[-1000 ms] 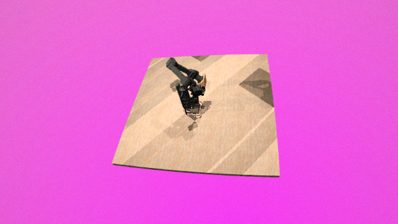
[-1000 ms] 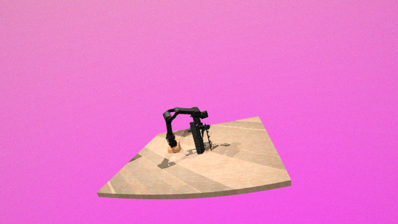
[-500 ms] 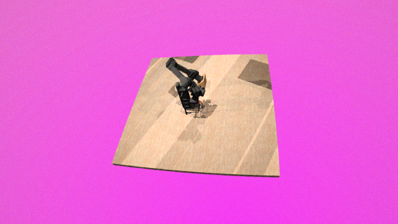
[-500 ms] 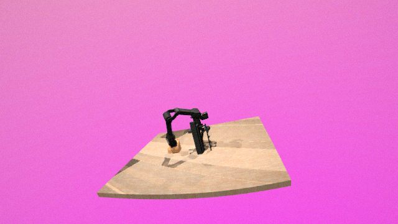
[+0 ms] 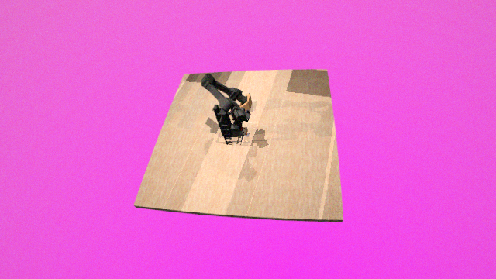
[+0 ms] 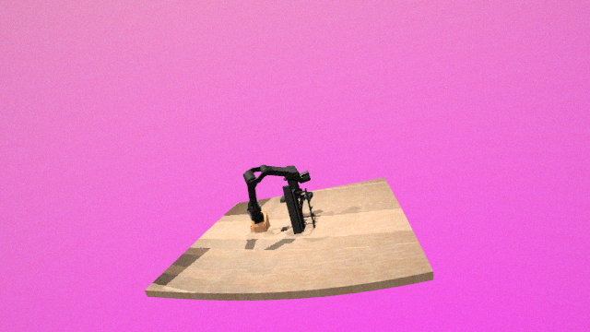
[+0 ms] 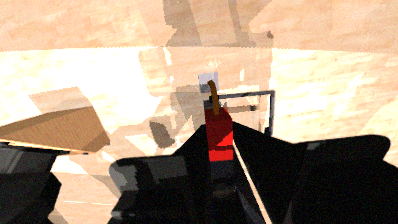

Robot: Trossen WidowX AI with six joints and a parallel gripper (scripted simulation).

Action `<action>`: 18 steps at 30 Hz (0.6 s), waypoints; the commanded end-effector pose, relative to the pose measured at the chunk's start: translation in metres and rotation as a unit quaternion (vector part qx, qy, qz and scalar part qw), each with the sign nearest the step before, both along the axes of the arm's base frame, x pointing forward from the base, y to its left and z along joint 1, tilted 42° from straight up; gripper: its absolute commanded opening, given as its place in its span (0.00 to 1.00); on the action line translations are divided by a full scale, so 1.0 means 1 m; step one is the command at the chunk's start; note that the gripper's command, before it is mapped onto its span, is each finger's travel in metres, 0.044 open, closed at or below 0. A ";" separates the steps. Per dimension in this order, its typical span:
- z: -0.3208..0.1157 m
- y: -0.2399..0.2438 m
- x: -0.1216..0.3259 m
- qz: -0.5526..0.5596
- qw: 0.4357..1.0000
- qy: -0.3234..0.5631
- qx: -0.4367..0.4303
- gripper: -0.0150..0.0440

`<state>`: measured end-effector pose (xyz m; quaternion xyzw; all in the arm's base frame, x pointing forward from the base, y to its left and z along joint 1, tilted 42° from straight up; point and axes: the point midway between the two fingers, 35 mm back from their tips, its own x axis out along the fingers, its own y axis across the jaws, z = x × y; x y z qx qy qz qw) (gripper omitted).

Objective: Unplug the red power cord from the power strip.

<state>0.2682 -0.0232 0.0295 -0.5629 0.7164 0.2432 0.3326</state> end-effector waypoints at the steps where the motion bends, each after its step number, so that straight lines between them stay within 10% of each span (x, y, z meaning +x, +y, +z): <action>1: -0.005 0.008 0.004 0.001 1.000 -0.002 0.004 0.25; 18: -0.021 0.029 0.010 0.002 1.000 -0.002 0.005 0.25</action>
